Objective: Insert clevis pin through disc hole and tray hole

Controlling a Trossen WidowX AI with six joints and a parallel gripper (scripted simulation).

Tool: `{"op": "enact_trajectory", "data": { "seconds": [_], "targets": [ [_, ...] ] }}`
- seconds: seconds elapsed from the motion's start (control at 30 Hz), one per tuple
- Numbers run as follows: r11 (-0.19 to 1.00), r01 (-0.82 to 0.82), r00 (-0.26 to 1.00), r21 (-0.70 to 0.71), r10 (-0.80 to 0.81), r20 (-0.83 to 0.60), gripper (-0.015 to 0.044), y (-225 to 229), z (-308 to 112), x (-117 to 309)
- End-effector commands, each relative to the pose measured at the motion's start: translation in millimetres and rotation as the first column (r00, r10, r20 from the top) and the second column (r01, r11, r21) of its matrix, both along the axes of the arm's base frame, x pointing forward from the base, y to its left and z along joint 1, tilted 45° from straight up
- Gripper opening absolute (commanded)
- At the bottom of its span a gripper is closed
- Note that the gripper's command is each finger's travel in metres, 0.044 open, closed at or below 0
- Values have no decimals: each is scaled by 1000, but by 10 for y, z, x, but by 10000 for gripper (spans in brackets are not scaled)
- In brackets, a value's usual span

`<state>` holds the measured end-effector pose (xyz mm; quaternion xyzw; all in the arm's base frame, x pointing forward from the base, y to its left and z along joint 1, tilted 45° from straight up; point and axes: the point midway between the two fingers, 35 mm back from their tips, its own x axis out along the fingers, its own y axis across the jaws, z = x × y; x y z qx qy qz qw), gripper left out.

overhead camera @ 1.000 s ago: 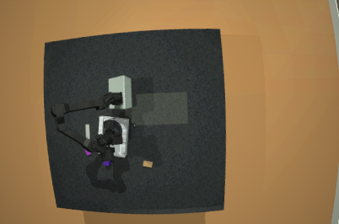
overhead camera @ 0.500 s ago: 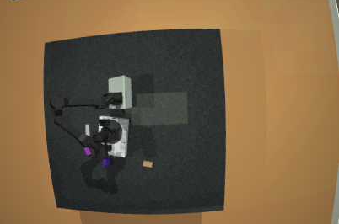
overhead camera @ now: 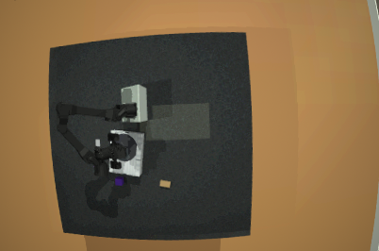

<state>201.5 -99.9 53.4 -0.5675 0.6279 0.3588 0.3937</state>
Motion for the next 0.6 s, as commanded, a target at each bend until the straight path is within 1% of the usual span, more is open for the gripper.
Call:
{"op": "enact_trajectory", "data": {
  "seconds": [0.0, 0.3, 0.57],
  "targets": [
    [997, -8, 1000, 71, 7, 19, 0, -17, 42, 23],
    [967, -16, 999, 252, 7, 36, 0, -80, 62, 16],
    [914, -24, 999, 405, 4, 51, 0, -137, 71, 10]
  ]
}}
